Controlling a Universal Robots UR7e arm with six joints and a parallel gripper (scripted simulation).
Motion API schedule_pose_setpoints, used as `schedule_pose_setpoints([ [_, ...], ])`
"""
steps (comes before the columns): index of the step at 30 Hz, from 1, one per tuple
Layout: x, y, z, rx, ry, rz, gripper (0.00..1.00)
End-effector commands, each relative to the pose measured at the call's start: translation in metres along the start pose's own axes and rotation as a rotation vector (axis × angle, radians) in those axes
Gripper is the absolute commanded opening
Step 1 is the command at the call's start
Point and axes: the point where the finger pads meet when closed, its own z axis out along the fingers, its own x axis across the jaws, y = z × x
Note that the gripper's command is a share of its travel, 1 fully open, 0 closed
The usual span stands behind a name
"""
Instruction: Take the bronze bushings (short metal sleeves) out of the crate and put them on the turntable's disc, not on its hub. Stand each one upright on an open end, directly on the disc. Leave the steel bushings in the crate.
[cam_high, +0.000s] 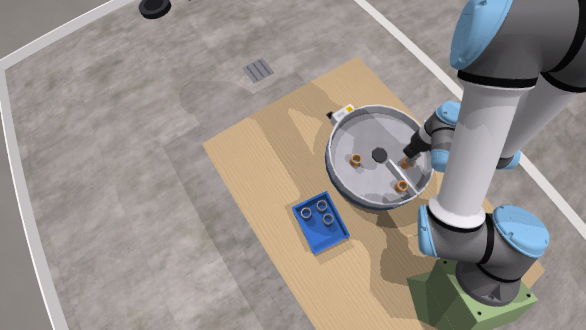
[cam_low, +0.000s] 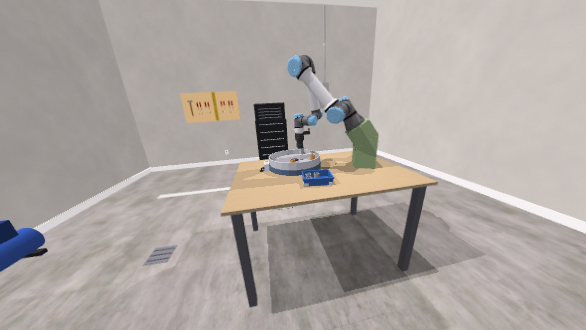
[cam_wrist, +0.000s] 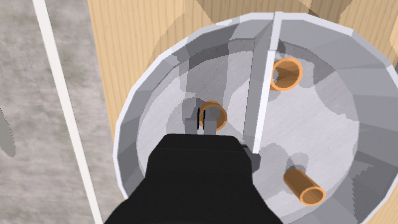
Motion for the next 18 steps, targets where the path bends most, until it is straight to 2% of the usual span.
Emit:
schedule_pose_setpoints([
  [1, -0.0011, 0.0023, -0.0004, -0.003, -0.003, -0.002, 0.00],
  [2, -0.0011, 0.0023, -0.0004, -0.003, -0.003, -0.002, 0.38],
  [18, -0.0011, 0.0023, -0.0004, -0.003, -0.003, -0.002, 0.38],
])
